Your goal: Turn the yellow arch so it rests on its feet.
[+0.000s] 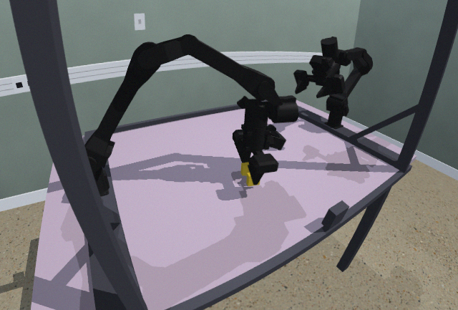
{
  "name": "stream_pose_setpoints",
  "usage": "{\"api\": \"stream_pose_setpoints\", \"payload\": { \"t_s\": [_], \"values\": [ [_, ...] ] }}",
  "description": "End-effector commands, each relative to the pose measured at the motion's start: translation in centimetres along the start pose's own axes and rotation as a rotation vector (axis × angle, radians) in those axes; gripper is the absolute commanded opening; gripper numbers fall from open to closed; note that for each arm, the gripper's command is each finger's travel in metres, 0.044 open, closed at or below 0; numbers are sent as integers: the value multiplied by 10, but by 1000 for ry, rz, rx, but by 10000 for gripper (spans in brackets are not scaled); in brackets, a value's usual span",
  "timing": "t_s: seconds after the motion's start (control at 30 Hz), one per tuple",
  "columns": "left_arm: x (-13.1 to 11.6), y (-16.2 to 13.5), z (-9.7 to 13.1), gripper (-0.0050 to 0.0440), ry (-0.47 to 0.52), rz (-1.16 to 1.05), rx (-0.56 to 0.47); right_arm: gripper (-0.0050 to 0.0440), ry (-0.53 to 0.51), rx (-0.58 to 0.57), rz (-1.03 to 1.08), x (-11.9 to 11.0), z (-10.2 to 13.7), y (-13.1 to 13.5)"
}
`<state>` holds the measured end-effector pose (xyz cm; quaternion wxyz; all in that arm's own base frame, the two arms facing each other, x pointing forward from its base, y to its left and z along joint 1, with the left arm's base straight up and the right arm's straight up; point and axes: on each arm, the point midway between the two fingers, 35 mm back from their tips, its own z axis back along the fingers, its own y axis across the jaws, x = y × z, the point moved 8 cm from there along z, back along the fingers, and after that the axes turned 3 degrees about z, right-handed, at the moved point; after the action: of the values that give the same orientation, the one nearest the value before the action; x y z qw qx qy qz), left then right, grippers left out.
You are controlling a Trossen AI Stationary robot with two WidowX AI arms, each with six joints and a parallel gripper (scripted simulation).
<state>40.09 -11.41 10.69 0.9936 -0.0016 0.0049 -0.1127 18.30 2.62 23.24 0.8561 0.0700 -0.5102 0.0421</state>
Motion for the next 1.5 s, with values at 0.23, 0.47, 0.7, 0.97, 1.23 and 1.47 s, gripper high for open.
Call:
{"api": "stream_pose_setpoints", "payload": {
  "t_s": [0.23,0.47,0.7,0.97,1.23,1.47],
  "values": [
    [3,3,7,307,-37,6,3,400,-37,3,-2,7,5,1],
    [4,3,24,208,-62,6,2,400,-37,3,-2,7,5,1],
    [1,2,65,287,-63,6,2,400,-37,3,-2,7,5,1],
    [-2,3,58,287,-49,6,2,400,-37,3,-2,7,5,1],
    [-20,4,54,287,-196,6,-5,400,-37,3,-2,7,5,1],
    [-29,5,49,287,-268,8,-8,400,-37,3,-2,7,5,1]
  ]
}}
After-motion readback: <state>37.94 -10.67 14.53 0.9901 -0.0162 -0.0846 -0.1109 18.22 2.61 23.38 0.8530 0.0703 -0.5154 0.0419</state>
